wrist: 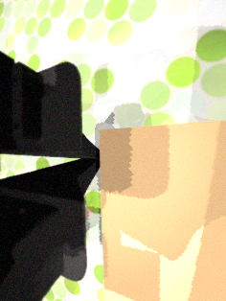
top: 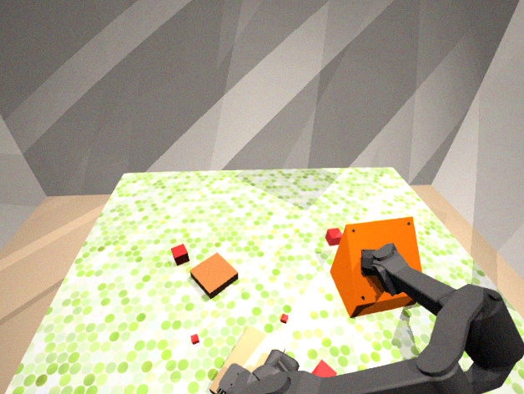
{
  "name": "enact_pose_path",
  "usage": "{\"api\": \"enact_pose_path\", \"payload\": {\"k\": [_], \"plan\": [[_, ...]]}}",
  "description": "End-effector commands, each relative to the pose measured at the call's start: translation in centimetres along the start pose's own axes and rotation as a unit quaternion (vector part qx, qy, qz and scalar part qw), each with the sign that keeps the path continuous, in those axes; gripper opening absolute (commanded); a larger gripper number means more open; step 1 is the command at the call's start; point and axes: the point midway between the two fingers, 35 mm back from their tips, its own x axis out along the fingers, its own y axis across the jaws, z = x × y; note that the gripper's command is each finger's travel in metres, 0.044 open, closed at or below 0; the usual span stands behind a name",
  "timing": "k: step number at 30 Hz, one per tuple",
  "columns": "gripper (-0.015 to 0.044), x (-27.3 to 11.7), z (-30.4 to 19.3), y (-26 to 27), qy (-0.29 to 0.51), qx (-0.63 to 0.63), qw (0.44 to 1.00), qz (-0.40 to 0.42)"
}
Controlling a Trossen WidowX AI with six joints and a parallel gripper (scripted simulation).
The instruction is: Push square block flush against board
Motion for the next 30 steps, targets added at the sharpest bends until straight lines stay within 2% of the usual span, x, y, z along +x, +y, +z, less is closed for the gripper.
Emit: {"api": "enact_pose_path", "payload": {"k": [1, 30], "plan": [[0.0000, 0.1, 0.6, 0.1, 0.001, 0.000, 1.000, 0.000], [0.0000, 0.2, 3.6, 0.2, 0.000, 0.000, 1.000, -0.001]]}}
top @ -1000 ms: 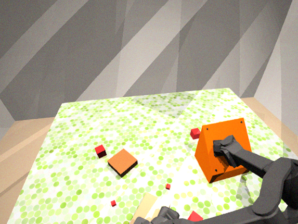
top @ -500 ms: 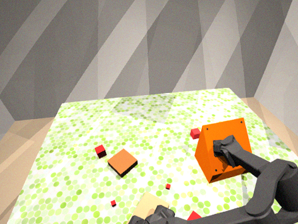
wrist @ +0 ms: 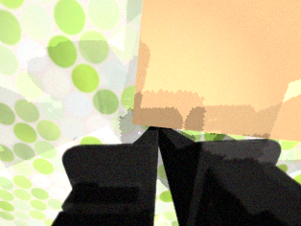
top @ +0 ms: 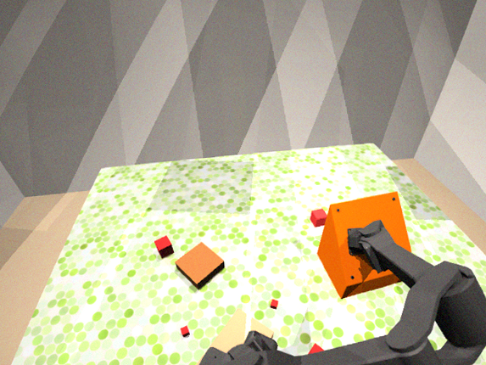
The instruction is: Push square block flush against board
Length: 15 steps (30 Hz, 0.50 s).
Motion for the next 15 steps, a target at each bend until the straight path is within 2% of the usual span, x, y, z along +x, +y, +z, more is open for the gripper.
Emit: {"api": "enact_pose_path", "payload": {"k": [1, 15], "plan": [[0.0000, 0.3, 0.9, -0.2, -0.002, 0.003, 1.000, -0.004], [0.0000, 0.3, 2.4, -0.3, -0.002, 0.003, 1.000, -0.004]]}}
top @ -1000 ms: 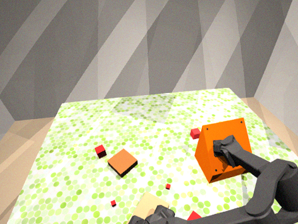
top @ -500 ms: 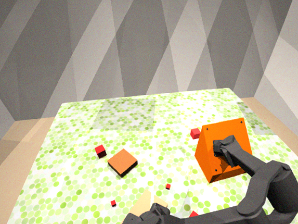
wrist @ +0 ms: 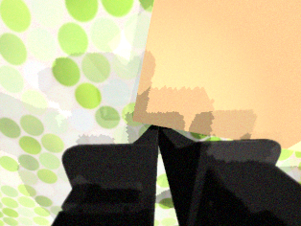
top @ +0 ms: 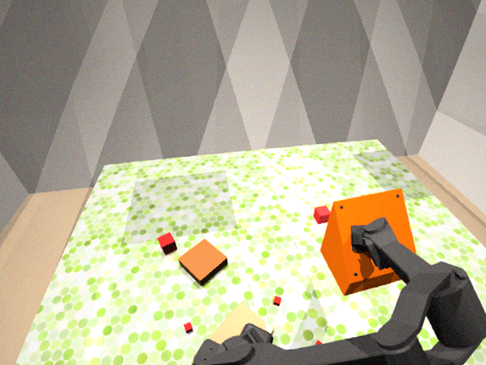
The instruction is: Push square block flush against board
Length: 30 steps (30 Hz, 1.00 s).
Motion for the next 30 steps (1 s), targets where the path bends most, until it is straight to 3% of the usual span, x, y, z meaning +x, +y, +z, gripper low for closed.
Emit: {"api": "enact_pose_path", "payload": {"k": [1, 30], "plan": [[0.0000, 0.3, 0.9, -0.2, -0.002, 0.003, 1.000, -0.004], [0.0000, 0.3, -1.5, 0.0, -0.001, 0.003, 1.000, -0.003]]}}
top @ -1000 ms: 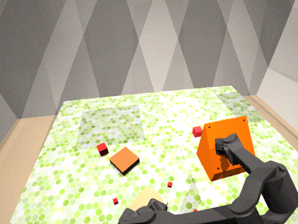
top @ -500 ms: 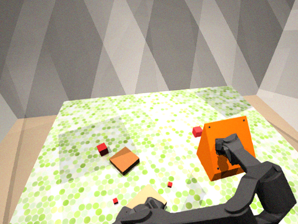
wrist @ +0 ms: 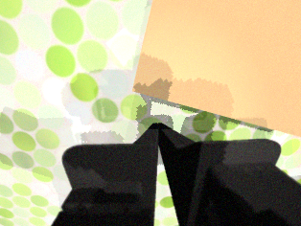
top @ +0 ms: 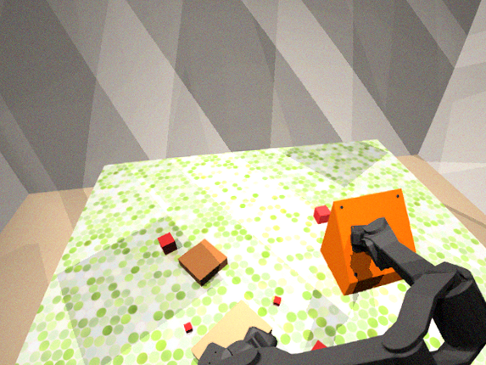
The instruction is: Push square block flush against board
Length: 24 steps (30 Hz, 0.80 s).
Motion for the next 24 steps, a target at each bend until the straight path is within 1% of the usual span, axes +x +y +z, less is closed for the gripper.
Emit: {"api": "enact_pose_path", "payload": {"k": [1, 14, 16, 18, 19, 24], "plan": [[0.0000, 0.0, -0.8, -0.1, 0.000, 0.001, 1.000, -0.001], [0.0000, -0.1, -2.7, -0.1, 0.001, 0.001, 1.000, 0.000], [0.0000, -1.2, -2.2, 0.1, 0.001, 0.000, 1.000, 0.000], [0.0000, -4.3, -2.1, 0.1, 0.000, 0.001, 1.000, -0.001], [0.0000, -5.2, -2.2, 0.0, 0.000, 0.001, 1.000, -0.001], [0.0000, -5.6, -2.2, 0.0, 0.000, 0.001, 1.000, -0.001]]}}
